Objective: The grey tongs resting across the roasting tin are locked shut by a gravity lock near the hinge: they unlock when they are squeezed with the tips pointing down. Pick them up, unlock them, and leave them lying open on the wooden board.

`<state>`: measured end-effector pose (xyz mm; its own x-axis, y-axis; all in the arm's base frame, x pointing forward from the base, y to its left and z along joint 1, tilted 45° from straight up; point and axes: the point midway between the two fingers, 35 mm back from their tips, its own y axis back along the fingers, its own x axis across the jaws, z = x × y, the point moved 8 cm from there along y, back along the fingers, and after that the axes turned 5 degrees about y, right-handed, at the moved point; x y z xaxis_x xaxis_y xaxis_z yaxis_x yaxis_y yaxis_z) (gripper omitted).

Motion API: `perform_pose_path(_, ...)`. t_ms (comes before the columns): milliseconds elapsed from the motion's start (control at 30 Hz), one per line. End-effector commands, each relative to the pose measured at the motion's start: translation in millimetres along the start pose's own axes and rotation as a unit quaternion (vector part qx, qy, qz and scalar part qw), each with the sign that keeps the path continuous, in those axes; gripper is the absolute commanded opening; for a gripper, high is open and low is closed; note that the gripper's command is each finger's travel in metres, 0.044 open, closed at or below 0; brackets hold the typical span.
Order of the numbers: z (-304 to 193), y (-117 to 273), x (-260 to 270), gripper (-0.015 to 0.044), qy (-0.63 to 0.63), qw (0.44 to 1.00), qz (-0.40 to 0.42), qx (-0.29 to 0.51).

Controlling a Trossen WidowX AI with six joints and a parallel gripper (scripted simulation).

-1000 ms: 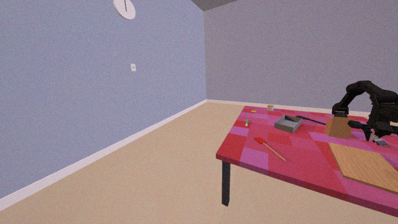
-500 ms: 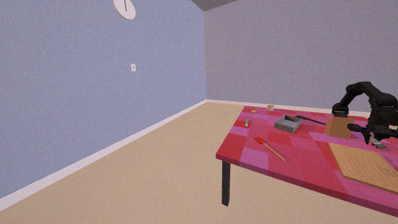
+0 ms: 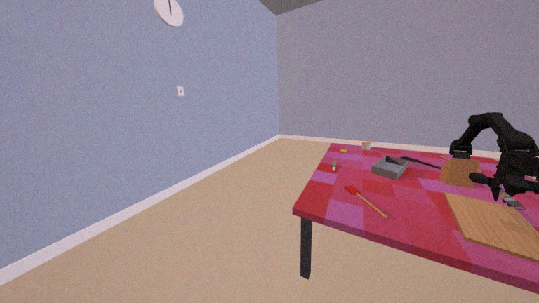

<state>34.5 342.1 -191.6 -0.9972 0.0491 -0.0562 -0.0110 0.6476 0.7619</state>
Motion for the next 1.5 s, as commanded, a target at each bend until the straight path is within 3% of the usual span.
perform_pose_path(0,0,-7,0,-0.015,0.002,1.0,-0.001,-0.005)
perform_pose_path(1467,-15,-70,-1,-0.015,0.002,1.0,0.0,-0.03)
